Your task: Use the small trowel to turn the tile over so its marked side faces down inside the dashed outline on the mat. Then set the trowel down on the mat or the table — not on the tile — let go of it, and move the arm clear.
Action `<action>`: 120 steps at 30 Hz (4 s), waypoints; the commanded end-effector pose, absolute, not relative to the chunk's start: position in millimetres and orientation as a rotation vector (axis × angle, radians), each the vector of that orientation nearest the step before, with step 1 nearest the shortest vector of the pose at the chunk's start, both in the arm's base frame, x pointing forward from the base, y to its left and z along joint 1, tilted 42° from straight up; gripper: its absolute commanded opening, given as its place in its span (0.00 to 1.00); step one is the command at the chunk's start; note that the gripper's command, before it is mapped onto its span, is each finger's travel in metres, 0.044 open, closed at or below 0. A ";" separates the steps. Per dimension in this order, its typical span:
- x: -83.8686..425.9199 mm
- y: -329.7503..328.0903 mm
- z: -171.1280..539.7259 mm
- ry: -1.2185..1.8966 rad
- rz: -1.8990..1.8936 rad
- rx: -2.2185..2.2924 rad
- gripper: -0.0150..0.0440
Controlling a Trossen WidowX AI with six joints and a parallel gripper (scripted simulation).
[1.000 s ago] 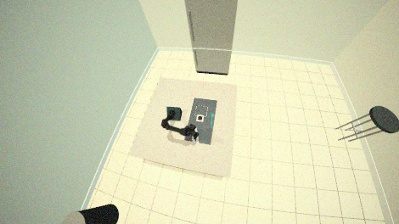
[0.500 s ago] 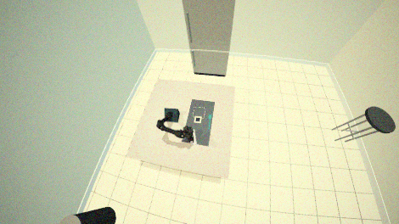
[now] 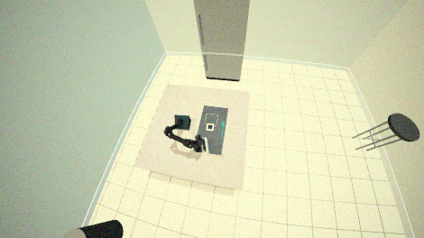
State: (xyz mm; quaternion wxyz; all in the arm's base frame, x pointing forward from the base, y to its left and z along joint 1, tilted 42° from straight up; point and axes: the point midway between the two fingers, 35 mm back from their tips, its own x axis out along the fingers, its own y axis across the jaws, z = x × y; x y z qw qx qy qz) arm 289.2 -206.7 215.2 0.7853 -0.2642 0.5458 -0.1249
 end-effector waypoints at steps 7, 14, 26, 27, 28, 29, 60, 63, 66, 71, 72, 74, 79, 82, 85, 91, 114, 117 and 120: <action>286.0 -205.6 209.9 1.046 -0.383 -0.323 0.76; 284.6 -204.3 206.8 0.932 -0.459 -0.114 0.76; 281.3 -200.9 202.9 0.732 -0.552 0.247 0.76; 281.0 -200.6 202.6 0.716 -0.557 0.277 0.76; 280.6 -200.2 202.4 0.699 -0.562 0.307 0.76; 280.3 -199.9 202.1 0.683 -0.567 0.337 0.76; 291.5 -202.3 187.6 0.487 -0.597 0.705 0.76; 295.2 -203.9 184.7 0.487 -0.596 0.704 0.76; 298.8 -205.5 181.8 0.488 -0.596 0.704 0.76; 304.6 -208.3 177.0 0.487 -0.597 0.706 0.76; 305.8 -208.8 176.0 0.486 -0.597 0.706 0.76; 308.1 -209.9 174.0 0.486 -0.597 0.706 0.76; 313.8 -212.4 168.9 0.485 -0.597 0.708 0.76; 317.2 -213.9 165.7 0.485 -0.598 0.708 0.76; 318.8 -214.6 164.1 0.484 -0.598 0.709 0.76; 318.8 -214.6 164.1 0.484 -0.598 0.709 0.53; 319.5 -211.5 167.7 0.485 -0.598 0.709 0.25; 321.2 -197.2 183.7 0.485 -0.598 0.709 0.25; 321.0 -181.2 200.9 0.484 -0.598 0.710 0.25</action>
